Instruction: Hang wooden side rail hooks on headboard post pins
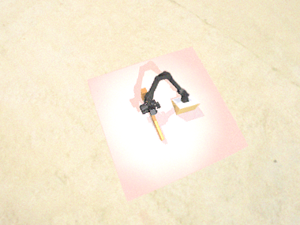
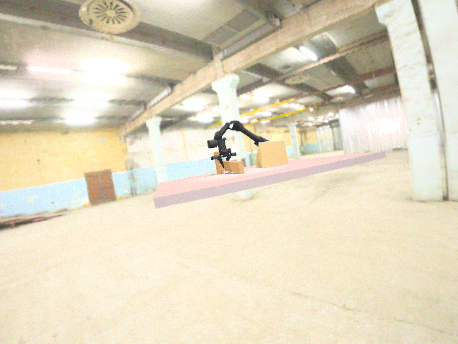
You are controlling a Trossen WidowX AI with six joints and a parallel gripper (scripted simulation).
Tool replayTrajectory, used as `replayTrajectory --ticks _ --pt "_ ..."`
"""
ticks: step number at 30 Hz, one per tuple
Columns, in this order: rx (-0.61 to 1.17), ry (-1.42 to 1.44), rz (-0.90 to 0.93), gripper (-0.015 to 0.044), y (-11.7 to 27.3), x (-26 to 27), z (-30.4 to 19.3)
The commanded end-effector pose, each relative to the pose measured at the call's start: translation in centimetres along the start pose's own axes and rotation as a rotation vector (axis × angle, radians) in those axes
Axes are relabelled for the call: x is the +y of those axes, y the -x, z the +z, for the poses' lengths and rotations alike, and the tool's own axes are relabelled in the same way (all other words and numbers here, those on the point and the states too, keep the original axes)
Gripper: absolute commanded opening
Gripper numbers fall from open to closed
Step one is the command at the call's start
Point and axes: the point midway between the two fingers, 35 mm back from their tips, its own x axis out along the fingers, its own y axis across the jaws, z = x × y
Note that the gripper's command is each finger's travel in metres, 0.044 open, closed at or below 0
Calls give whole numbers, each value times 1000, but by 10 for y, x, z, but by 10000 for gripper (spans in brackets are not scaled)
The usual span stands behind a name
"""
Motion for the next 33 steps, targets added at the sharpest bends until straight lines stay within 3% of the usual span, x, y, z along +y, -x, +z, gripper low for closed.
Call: replayTrajectory --ticks 1,33 --pt "0 0 -12 0 5 -3 -2" --pt "0 0 -12 0 3 -2 -5"
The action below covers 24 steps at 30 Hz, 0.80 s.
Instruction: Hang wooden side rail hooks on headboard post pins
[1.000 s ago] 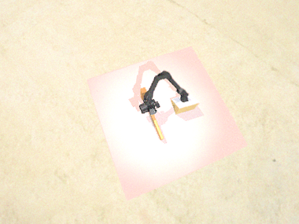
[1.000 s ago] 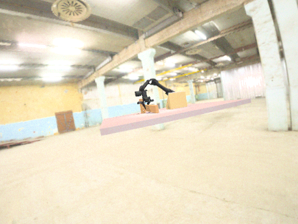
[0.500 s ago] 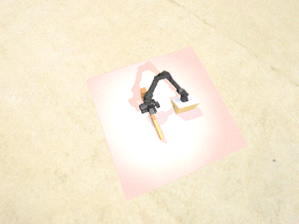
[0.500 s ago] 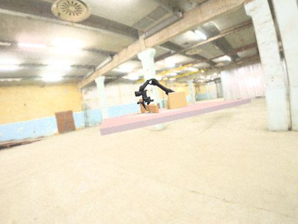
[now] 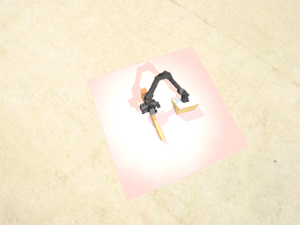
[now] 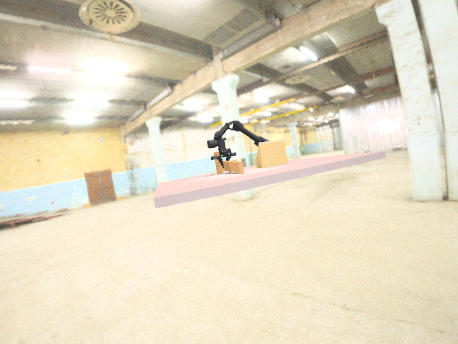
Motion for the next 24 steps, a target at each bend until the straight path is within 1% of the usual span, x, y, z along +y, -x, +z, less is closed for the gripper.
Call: replayTrajectory --ticks 1,24 --pt "0 0 -12 0 3 -1 -2" --pt "0 0 -12 0 4 -2 -4"
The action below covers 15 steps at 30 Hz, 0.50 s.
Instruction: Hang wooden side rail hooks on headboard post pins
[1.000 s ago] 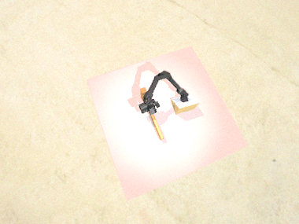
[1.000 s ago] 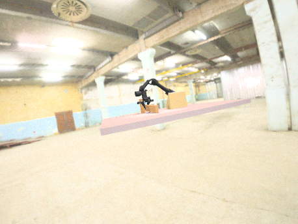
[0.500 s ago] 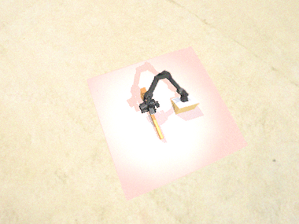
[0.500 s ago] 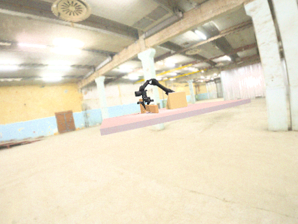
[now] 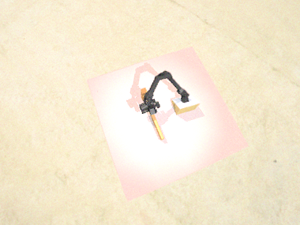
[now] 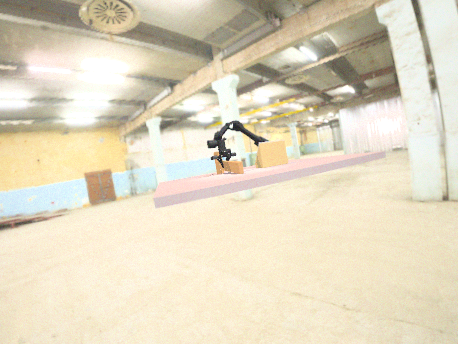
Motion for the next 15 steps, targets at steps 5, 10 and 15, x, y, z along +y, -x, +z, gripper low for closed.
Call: replayTrajectory --ticks 5,10,15 --pt "1 0 -10 0 5 -2 -2" --pt "1 0 -10 0 5 -3 -3" --pt "1 0 -10 0 4 -3 -3"
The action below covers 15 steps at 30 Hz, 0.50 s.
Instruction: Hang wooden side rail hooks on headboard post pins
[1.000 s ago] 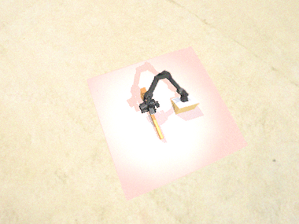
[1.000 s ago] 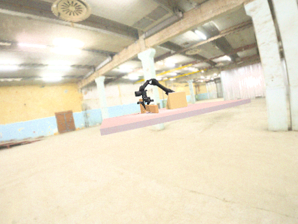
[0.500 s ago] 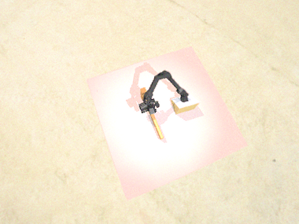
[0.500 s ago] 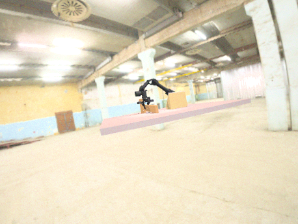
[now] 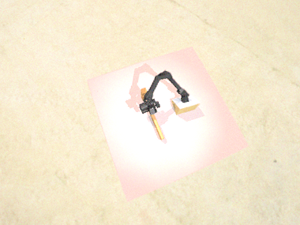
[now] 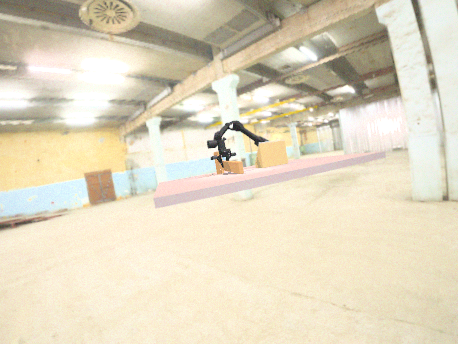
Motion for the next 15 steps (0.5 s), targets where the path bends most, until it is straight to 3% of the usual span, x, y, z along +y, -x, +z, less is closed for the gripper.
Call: replayTrajectory --ticks 1,15 --pt "1 -1 -13 0 4 -3 -2" --pt "1 -1 -13 0 4 -2 -4"
